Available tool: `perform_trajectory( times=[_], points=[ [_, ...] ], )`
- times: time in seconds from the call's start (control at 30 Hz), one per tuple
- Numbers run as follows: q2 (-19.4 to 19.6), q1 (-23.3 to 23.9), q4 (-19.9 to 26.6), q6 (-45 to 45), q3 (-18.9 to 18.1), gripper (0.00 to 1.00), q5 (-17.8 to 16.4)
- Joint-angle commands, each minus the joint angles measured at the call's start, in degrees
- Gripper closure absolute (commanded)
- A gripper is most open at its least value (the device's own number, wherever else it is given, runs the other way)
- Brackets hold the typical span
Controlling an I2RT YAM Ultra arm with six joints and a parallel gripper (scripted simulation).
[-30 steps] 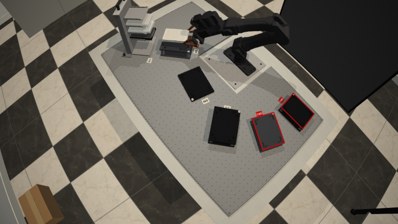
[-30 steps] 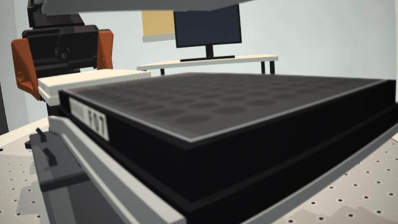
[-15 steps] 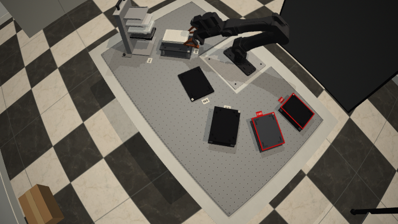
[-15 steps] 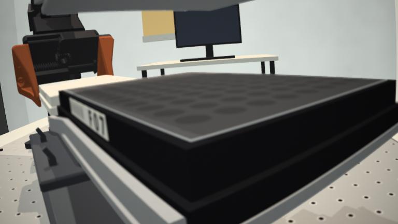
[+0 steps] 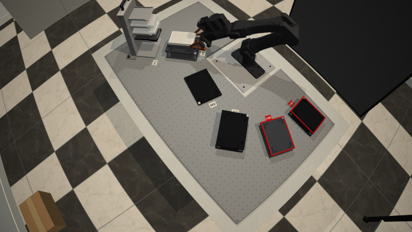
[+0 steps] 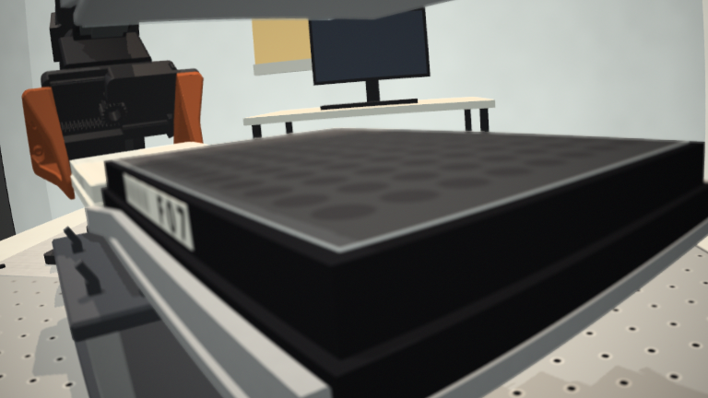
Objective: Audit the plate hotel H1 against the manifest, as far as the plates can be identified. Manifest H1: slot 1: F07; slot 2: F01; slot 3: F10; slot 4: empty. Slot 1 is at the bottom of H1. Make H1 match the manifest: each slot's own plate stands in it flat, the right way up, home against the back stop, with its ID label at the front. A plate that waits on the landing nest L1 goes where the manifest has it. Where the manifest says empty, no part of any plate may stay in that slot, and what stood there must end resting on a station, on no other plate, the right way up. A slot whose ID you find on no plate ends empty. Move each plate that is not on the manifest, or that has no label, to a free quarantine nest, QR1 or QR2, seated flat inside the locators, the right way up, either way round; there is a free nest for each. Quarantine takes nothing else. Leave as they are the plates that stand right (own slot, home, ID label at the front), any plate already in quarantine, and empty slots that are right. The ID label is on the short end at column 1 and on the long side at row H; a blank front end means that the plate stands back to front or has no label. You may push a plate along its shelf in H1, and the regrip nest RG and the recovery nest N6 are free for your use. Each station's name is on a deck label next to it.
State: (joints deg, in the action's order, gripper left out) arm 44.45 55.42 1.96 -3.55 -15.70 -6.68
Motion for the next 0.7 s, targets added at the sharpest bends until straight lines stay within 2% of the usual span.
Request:
perform_trajectory(
  times=[0.0, 0.13, 0.3, 0.33, 0.43, 0.67],
  points=[
    [0.87, -0.28, -2.63, -0.12, 0.44, 0.14, 0.13],
    [0.21, -0.29, -3.25, -0.12, 0.54, 0.14, 0.12],
    [1.42, -0.3, -3.75, -0.12, 0.94, 0.14, 0.13],
    [-0.67, -0.3, -3.91, -0.1, 0.11, 0.14, 0.13],
    [0.84, -0.31, -4.51, -0.11, 1.81, 0.14, 0.14],
    [2.12, -0.31, -5.61, -0.11, 1.66, 0.14, 0.14]
  ],
)
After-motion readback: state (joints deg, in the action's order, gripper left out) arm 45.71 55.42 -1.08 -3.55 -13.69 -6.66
